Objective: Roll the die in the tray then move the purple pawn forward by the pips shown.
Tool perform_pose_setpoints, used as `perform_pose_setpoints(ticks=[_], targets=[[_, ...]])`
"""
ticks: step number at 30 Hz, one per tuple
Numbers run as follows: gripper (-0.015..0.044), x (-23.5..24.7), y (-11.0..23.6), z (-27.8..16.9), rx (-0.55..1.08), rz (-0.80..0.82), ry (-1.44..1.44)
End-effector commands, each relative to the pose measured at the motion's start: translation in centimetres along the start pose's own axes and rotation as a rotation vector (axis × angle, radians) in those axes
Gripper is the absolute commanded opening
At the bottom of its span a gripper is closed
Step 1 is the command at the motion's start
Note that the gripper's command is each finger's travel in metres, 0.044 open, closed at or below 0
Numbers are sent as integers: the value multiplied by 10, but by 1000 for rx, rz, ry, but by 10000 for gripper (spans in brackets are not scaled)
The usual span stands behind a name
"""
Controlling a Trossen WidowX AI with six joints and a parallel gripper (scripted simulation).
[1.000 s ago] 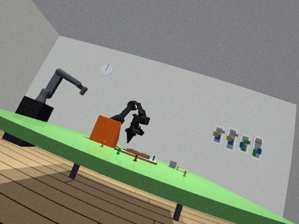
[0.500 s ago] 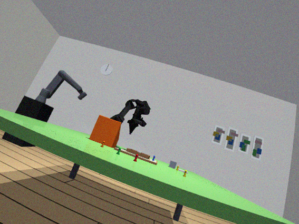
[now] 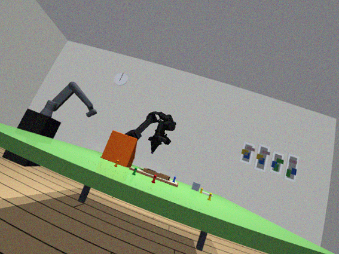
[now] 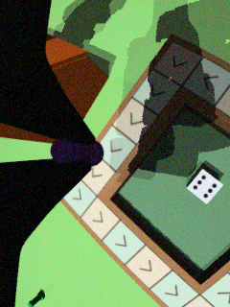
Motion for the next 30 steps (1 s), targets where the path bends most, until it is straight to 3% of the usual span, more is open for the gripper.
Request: perform_pose_setpoints(ticks=[1, 30], targets=[[0, -16, -3, 4, -3, -2, -2], [0, -133, -63, 14, -7, -7, 3]])
Point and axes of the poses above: the point midway between the two fingers, 35 mm back from their tips, its own y axis back along the fingers, its own x axis across the jaws, z = x × y, the point moved 10 cm from there along y, back along the fingers, and after that the axes turned 8 degrees about y, right-handed, at the moved point
